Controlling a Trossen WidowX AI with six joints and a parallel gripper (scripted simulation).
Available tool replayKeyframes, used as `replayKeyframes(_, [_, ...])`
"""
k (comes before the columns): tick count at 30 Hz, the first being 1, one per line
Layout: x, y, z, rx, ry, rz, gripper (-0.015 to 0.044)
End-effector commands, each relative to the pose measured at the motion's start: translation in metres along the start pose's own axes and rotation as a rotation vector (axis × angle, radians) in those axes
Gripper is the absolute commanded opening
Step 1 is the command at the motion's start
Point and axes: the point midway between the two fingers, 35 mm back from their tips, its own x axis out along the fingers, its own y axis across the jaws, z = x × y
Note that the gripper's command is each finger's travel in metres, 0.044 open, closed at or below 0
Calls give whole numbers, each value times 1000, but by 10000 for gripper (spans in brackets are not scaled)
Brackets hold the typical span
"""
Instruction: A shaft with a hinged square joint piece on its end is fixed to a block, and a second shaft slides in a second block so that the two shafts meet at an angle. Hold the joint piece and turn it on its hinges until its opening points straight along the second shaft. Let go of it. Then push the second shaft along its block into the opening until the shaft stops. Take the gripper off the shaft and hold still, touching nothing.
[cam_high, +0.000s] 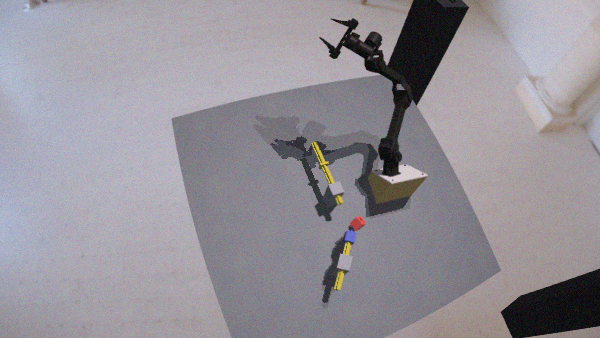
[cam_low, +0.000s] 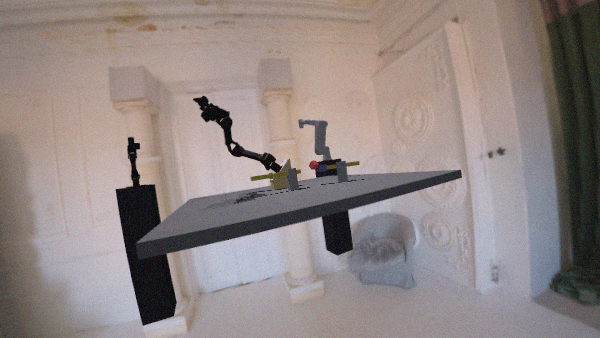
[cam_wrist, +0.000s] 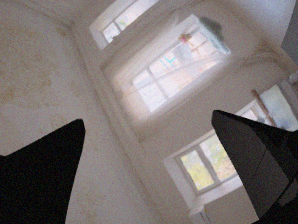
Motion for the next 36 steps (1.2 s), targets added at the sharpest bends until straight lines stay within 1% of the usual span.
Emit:
replayKeyframes(1, [3,-25,-41,-82,111,-55,440])
replayKeyframes(9, [-5,-75,-108,-206,303,-172,440])
replayKeyframes(17, [-30,-128,-173,-322,505,-297,440])
replayKeyframes(26, [-74,-183,-232,-455,723,-423,440])
replayKeyframes(36, [-142,-250,-282,-621,974,-583,440])
